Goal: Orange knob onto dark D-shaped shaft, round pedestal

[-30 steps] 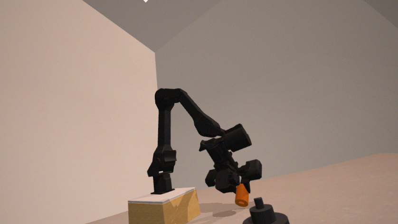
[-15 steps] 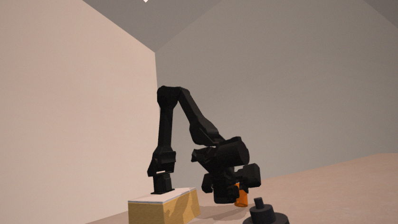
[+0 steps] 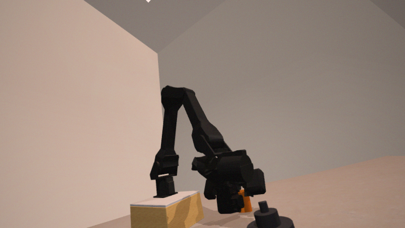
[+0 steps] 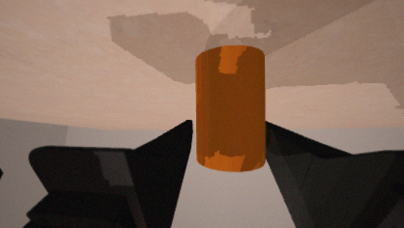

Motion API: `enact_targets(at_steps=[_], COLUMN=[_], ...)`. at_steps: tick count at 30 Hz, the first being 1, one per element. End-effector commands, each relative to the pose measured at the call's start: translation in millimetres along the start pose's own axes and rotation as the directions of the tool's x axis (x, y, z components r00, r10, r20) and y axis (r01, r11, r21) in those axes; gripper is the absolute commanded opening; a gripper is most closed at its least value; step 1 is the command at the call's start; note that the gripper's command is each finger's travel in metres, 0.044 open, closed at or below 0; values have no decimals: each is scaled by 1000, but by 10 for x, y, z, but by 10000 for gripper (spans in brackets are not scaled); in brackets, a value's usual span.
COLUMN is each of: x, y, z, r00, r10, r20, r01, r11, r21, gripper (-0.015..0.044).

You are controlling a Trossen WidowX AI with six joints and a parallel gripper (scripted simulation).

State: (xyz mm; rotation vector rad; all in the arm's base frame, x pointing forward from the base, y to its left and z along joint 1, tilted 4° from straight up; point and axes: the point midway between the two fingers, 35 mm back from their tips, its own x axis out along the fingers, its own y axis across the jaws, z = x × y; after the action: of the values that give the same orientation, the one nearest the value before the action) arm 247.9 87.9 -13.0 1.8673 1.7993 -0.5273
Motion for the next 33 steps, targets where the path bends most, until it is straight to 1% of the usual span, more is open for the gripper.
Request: enact_targets(at_steps=[1, 21, 28, 33], x=[-1, -1, -1, -1], y=[0, 0, 0, 0], z=[-1, -1, -1, -1], r00=[1000, 1000, 1000, 1000], r10=[1, 1, 1, 1], r20=[-1, -1, -1, -1], r01=[-1, -1, -1, -1], r11=[1000, 1000, 1000, 1000], r21=[0, 0, 0, 0], gripper=[260, 260, 440, 440])
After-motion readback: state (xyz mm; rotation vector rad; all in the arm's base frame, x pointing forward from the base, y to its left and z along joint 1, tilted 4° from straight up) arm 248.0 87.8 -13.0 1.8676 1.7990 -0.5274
